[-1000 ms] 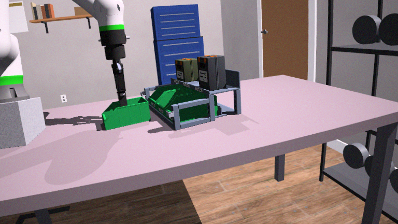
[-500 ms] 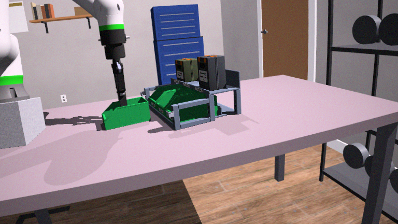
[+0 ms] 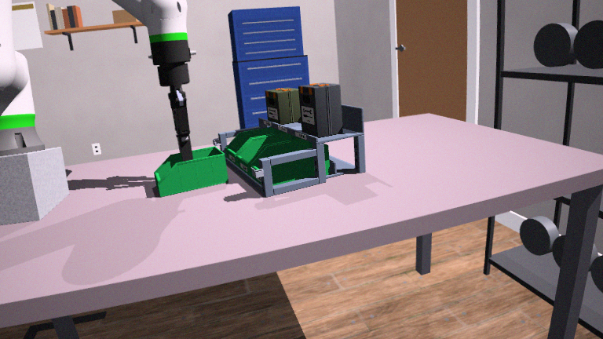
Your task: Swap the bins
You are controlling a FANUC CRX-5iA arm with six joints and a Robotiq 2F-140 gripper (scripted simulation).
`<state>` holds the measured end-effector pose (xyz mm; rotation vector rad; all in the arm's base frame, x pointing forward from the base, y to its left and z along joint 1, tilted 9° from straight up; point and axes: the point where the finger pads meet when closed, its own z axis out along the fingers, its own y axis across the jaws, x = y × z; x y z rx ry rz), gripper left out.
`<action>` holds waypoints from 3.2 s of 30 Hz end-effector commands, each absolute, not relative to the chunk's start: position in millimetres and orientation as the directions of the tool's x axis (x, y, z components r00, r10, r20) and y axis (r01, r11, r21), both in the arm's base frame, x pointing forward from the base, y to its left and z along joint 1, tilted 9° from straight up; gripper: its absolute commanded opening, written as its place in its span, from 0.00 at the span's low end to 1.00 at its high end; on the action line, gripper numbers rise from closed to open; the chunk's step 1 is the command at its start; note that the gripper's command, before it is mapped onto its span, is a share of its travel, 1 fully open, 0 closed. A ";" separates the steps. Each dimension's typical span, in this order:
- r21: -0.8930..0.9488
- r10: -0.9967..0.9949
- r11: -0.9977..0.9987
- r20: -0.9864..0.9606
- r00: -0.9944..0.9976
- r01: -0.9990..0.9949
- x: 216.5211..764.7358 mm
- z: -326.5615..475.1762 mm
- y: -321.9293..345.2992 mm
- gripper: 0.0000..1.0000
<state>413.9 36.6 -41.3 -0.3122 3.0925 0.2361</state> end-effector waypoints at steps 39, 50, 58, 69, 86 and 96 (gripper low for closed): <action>0.147 -0.197 0.968 -0.041 -0.980 -0.201 413.9 20.5 27.0 0.24; 0.147 -0.197 0.968 -0.041 -0.980 -0.201 413.8 33.5 25.0 0.24; 0.147 -0.197 0.968 -0.041 -0.980 -0.201 413.7 39.9 24.0 0.24; 0.147 -0.197 0.968 -0.041 -0.980 -0.201 413.6 46.4 23.0 0.24; 0.147 -0.197 0.968 -0.041 -0.980 -0.201 413.6 47.5 22.8 0.10; 0.147 -0.197 0.968 -0.041 -0.980 -0.201 413.6 47.5 22.8 0.10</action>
